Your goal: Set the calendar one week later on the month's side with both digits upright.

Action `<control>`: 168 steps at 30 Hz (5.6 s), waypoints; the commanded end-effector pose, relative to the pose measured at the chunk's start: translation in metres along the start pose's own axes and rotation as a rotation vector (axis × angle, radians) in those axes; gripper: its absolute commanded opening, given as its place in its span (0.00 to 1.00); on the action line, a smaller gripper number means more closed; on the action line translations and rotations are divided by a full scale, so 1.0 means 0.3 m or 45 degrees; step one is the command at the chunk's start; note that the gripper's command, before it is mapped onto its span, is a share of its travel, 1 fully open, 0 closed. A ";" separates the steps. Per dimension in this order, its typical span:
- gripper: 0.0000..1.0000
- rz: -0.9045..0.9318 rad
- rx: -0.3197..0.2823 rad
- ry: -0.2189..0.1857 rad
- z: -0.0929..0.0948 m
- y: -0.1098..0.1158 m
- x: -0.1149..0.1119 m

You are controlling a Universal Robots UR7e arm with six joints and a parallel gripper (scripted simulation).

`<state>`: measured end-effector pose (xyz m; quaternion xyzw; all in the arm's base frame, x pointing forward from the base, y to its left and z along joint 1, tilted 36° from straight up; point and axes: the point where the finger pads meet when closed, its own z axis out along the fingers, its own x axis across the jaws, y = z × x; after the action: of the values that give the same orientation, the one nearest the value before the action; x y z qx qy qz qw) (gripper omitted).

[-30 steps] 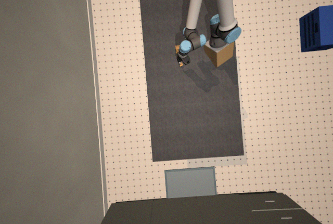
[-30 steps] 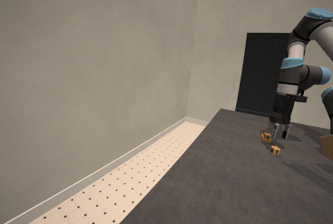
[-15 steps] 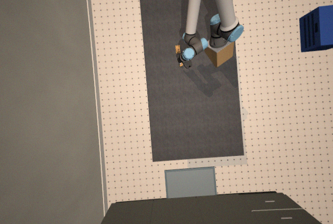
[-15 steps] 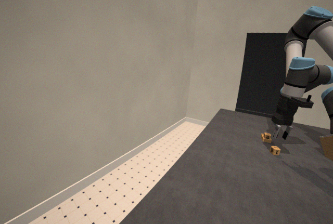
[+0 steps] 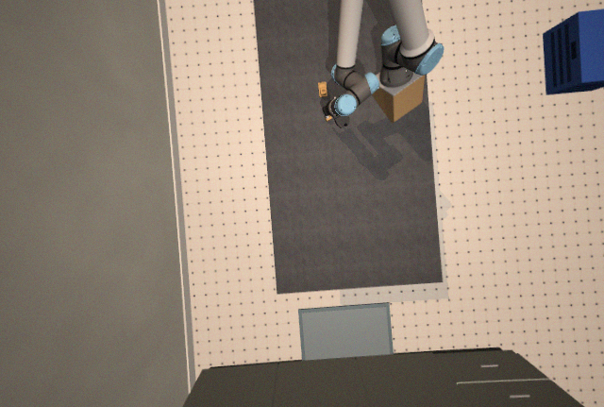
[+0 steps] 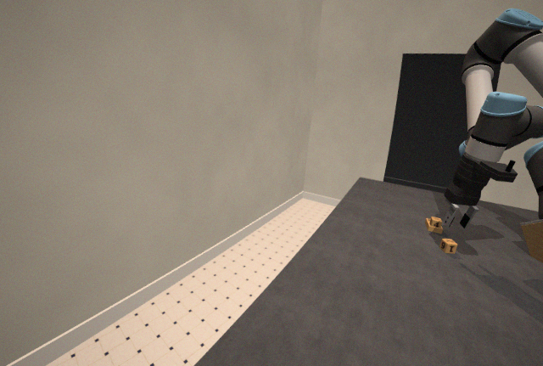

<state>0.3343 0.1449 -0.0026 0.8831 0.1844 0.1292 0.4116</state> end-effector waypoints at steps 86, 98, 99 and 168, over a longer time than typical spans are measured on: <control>0.87 0.001 -0.656 0.005 0.003 -0.018 0.003; 0.87 0.001 -0.657 0.005 0.003 -0.018 0.003; 0.87 0.001 -0.657 0.005 0.003 -0.018 0.003; 0.87 0.001 -0.657 0.005 0.227 -0.080 0.004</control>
<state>0.3554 0.1136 -0.0634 0.7487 0.1458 0.1734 0.6229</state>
